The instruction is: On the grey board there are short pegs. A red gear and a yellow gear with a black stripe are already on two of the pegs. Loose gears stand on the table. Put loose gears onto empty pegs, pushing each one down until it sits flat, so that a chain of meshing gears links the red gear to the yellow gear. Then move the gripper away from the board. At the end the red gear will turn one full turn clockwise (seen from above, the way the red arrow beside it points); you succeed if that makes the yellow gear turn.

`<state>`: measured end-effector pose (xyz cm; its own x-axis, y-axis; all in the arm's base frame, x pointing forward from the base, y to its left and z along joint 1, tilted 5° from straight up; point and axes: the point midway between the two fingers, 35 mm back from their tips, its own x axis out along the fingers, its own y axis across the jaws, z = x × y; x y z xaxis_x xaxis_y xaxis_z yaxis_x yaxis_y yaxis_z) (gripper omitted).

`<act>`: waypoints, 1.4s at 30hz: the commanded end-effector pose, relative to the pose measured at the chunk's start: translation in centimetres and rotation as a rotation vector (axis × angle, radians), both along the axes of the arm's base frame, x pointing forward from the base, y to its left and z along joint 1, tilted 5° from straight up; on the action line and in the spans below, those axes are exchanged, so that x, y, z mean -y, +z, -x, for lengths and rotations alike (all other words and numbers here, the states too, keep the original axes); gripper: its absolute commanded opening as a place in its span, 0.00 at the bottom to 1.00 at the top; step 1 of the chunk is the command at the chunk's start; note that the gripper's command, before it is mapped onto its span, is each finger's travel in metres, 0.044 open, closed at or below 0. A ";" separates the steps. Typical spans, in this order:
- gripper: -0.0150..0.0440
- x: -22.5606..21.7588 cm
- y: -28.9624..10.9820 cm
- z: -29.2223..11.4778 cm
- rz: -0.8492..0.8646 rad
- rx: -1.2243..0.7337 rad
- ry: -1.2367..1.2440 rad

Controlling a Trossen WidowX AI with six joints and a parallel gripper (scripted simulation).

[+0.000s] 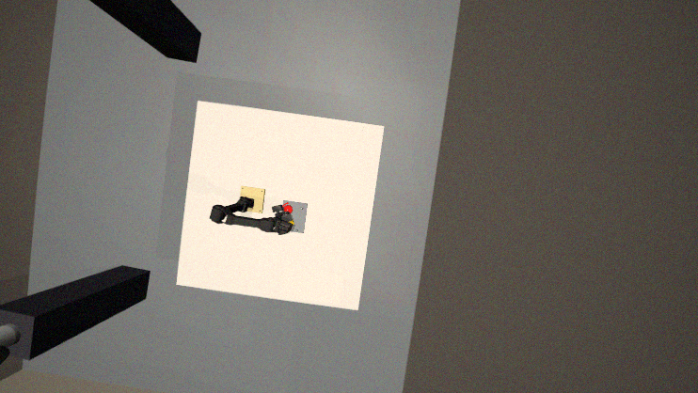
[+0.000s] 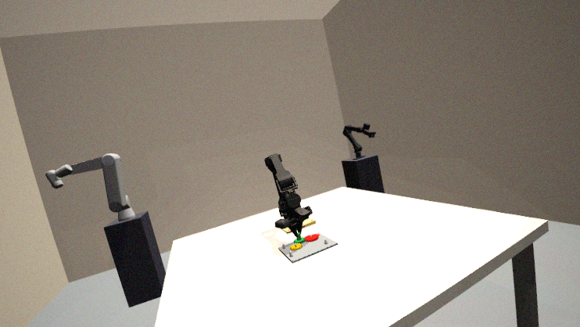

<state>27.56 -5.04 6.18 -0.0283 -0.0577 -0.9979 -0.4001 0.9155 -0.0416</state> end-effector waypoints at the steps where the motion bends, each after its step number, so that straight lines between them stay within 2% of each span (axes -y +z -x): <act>1: 0.25 0.0 -0.1 0.0 0.002 -0.002 -0.010; 21: 0.25 0.1 -0.5 0.0 0.013 0.019 -0.370; 26: 0.48 0.1 -0.3 0.1 0.011 0.016 -0.318; 27: 0.49 0.0 -0.3 0.1 0.011 0.015 -0.299; 32: 0.49 0.0 0.5 0.0 0.009 0.012 -0.244; 39: 0.49 -0.3 4.4 -0.1 0.007 0.008 -0.177; 42: 0.49 -0.3 4.5 -0.1 0.007 0.007 -0.175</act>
<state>27.66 -4.84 9.87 -0.0337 -0.0575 -0.9978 -0.2168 0.9750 -0.0489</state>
